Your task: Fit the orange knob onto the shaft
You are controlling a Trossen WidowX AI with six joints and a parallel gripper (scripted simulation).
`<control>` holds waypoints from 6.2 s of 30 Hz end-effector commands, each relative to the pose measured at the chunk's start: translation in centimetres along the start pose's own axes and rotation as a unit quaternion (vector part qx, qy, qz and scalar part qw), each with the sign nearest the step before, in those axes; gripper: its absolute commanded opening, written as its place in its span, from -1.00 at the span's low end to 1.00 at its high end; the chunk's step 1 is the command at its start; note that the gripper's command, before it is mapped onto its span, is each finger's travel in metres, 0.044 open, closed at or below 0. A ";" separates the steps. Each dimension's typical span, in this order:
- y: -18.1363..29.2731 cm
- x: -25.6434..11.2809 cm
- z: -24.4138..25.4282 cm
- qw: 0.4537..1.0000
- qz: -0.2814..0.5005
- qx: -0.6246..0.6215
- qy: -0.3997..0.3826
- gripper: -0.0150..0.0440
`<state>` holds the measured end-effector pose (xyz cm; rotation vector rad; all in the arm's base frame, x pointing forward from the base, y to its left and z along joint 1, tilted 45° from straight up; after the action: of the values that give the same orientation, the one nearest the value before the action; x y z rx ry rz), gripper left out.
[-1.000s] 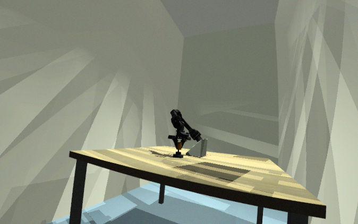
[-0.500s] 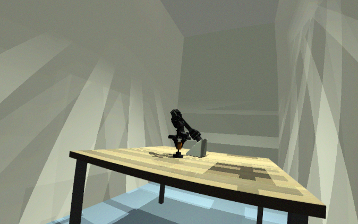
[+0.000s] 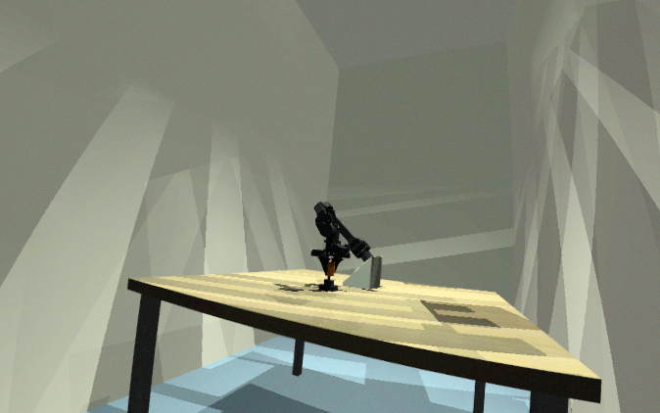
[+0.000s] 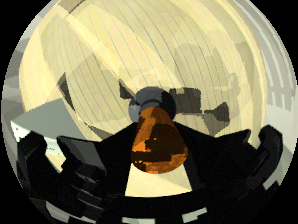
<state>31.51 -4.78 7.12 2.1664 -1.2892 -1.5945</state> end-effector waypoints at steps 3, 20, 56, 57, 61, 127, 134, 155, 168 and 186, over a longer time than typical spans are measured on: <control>0.0 0.0 0.0 1.000 0.000 -0.003 0.001 -0.49; 0.0 -0.4 -0.1 0.999 0.000 -0.041 0.001 -0.49; 0.0 -0.4 -0.1 0.986 0.000 -0.165 0.001 -0.49; 0.0 -0.4 -0.1 0.983 0.000 -0.182 0.001 -0.49; -0.1 -0.1 -0.1 0.978 0.000 -0.211 0.001 -0.49; -0.1 -0.1 -0.1 0.912 0.000 -0.410 0.001 -0.49; 0.0 0.1 -0.1 0.912 0.000 -0.410 0.001 -0.49; -0.1 -0.3 -0.1 0.865 0.000 -0.502 0.001 -0.49; 0.0 0.0 -0.1 0.864 0.000 -0.503 0.001 -0.49; -0.1 -0.4 -0.1 0.819 0.000 -0.573 0.001 -0.49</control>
<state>31.59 -4.58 7.29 1.4035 -0.1942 -1.6803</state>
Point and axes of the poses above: the point midway between the two fingers, 35 mm back from their tips, its own x axis out along the fingers, its own z axis across the jaws, y = z × x, the point moved 2 cm from there along -x, back along the fingers, and after that the axes turned 10 degrees about x, right-handed, at the moved point
